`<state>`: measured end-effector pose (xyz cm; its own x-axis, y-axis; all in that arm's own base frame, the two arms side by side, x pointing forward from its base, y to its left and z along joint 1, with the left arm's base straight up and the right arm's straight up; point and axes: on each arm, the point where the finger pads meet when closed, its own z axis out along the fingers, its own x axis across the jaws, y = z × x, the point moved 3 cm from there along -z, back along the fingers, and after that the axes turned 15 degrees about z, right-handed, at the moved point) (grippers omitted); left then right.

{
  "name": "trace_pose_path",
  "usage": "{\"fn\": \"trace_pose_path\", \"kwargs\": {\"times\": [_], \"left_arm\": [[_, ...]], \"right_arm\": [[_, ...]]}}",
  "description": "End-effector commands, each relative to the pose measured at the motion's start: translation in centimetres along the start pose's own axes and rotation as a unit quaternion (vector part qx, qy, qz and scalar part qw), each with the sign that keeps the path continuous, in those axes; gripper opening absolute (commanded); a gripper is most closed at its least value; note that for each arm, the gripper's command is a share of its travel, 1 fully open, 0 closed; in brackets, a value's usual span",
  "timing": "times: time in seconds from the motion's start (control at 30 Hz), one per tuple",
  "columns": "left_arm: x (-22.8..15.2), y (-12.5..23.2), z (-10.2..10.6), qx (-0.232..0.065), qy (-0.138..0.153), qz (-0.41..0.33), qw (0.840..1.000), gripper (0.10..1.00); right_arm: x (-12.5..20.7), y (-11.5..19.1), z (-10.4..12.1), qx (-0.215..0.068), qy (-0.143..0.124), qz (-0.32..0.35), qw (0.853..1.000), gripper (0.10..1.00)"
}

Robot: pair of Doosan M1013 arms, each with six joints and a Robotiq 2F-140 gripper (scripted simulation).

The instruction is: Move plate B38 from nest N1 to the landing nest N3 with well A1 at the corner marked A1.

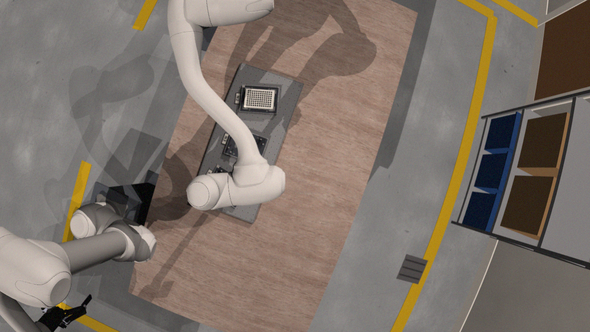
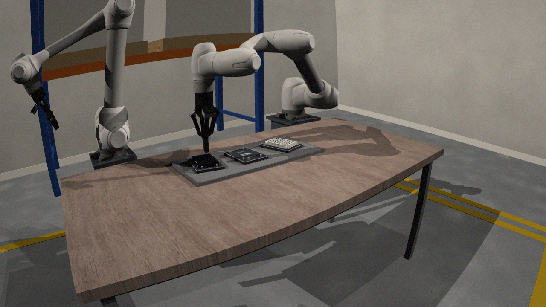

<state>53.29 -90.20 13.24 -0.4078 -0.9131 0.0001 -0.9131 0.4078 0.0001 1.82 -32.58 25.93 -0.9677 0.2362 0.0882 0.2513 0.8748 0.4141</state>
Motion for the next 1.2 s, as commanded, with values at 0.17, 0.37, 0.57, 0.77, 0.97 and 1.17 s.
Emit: {"fn": "trace_pose_path", "kwargs": {"times": [0.17, 0.37, 0.57, 0.77, 0.97, 1.17], "left_arm": [[0.85, -0.28, -0.15, 0.001, 0.001, 0.006, 1.0, 0.099], [0.92, -0.29, -0.14, 0.001, 0.001, 0.007, 1.0, 0.698], [0.92, -0.29, -0.14, 0.001, 0.001, 0.007, 1.0, 0.698], [0.92, -0.29, -0.14, 0.001, 0.001, 0.007, 1.0, 0.698], [0.92, -0.29, -0.13, 0.001, 0.001, 0.007, 1.0, 0.698], [0.92, -0.29, -0.1, 0.001, 0.001, 0.007, 1.0, 0.698]], "right_arm": [[-0.01, -0.01, -0.05, 0.0, 0.0, 0.0, 1.0, 1.0], [-0.01, -0.01, -0.05, 0.0, 0.0, 0.0, 1.0, 1.0], [-0.01, -0.01, -0.05, 0.0, 0.0, 0.0, 1.0, 1.0], [-0.01, -0.01, -0.05, 0.0, 0.0, 0.0, 1.0, 1.0], [-0.01, -0.01, -0.05, 0.0, 0.0, 0.0, 1.0, 1.0], [-0.01, -0.01, -0.05, 0.0, 0.0, 0.0, 1.0, 1.0]]}}
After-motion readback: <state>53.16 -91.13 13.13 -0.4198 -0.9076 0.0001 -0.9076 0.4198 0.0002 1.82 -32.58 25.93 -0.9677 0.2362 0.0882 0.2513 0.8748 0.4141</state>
